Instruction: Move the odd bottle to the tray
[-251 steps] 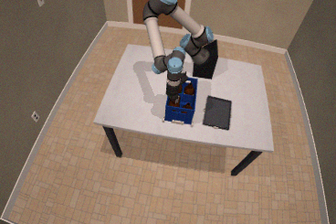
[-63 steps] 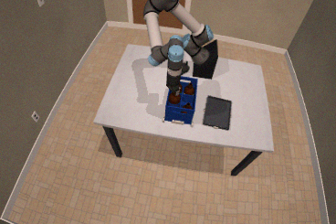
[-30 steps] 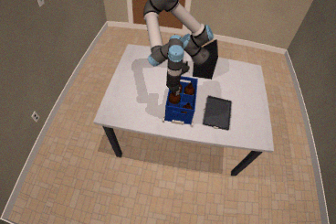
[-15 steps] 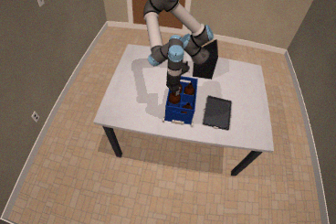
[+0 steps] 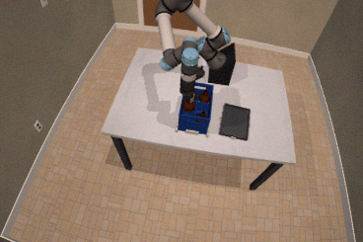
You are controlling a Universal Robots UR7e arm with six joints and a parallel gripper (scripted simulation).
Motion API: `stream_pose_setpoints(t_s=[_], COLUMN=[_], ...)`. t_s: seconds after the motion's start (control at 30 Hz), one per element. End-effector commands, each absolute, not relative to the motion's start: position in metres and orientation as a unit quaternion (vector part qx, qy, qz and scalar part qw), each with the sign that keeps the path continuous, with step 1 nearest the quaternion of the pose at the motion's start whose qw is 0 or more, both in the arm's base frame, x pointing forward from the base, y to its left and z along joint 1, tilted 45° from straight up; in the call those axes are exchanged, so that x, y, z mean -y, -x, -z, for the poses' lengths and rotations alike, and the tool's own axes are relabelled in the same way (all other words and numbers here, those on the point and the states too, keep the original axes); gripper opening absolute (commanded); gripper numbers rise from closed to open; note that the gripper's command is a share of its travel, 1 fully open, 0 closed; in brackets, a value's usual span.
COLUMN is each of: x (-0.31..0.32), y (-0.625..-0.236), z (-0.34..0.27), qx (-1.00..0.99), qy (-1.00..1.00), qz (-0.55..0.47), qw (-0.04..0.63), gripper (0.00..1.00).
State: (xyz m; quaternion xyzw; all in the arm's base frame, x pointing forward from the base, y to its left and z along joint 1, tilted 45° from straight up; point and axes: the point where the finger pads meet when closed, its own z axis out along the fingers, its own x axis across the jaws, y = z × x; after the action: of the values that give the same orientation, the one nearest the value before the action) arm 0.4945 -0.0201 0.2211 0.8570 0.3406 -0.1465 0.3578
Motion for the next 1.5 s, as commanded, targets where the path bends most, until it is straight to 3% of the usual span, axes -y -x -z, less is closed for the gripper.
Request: stream_pose_setpoints(t_s=[0.0, 1.47], x=[0.016, -0.007], y=[-0.496, -0.496], z=[-0.227, -0.248], qx=[-0.34, -0.34], qy=[-0.857, -0.858], qz=[0.143, 0.144], qw=[0.358, 0.358], gripper=[0.0, 0.0])
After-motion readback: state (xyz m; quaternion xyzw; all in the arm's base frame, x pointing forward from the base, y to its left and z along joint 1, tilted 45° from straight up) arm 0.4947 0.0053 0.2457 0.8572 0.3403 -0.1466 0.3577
